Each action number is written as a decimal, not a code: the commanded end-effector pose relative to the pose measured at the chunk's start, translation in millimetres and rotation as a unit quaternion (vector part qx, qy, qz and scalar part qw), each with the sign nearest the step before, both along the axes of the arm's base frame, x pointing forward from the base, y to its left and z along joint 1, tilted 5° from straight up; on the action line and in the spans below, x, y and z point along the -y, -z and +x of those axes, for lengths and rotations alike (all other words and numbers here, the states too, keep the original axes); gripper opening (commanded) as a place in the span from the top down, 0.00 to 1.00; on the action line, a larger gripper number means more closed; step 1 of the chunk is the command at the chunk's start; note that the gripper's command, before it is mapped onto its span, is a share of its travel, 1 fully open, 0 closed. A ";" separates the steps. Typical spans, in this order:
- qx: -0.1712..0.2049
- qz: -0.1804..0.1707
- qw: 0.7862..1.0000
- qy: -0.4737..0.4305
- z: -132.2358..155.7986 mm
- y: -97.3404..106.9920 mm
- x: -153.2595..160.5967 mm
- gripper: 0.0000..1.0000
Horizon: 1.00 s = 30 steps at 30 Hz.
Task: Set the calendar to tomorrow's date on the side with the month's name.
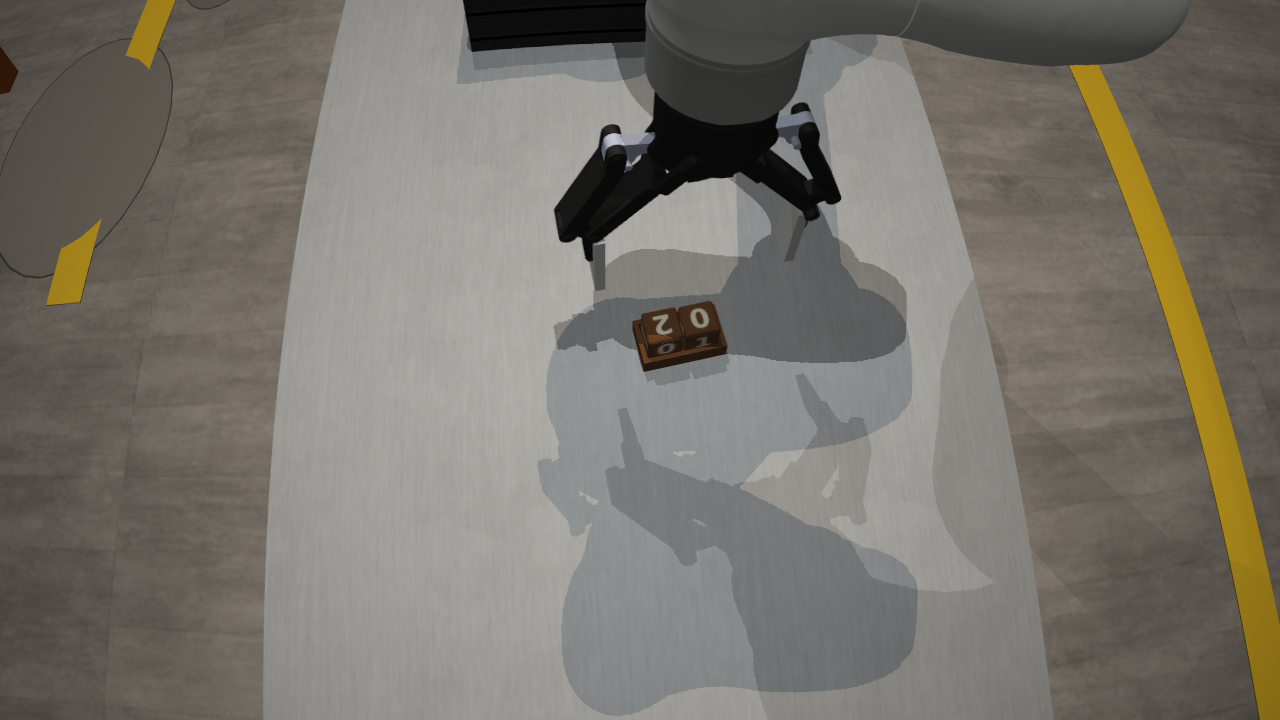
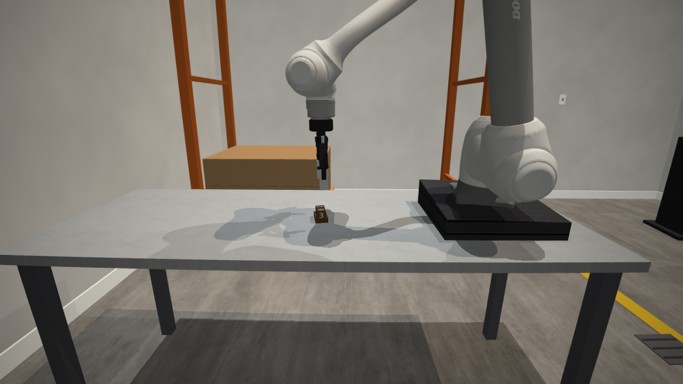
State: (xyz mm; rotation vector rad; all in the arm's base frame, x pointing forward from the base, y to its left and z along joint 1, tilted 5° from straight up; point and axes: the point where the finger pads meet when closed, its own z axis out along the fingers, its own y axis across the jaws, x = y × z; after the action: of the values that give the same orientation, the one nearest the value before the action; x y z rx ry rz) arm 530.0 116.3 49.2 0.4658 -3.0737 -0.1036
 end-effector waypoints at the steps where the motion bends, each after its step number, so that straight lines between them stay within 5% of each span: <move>1: 0.008 0.010 0.997 -0.070 7.2 -1.1 3.3 0.00; 20: 0.026 0.020 0.940 -0.339 9.6 1.3 8.7 0.00; 30: 0.037 0.025 0.869 -0.493 11.1 2.7 12.0 0.00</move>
State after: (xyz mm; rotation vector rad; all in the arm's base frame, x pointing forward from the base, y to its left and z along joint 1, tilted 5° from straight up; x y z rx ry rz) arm 533.1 107.3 45.5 1.8008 -2.5696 -0.1181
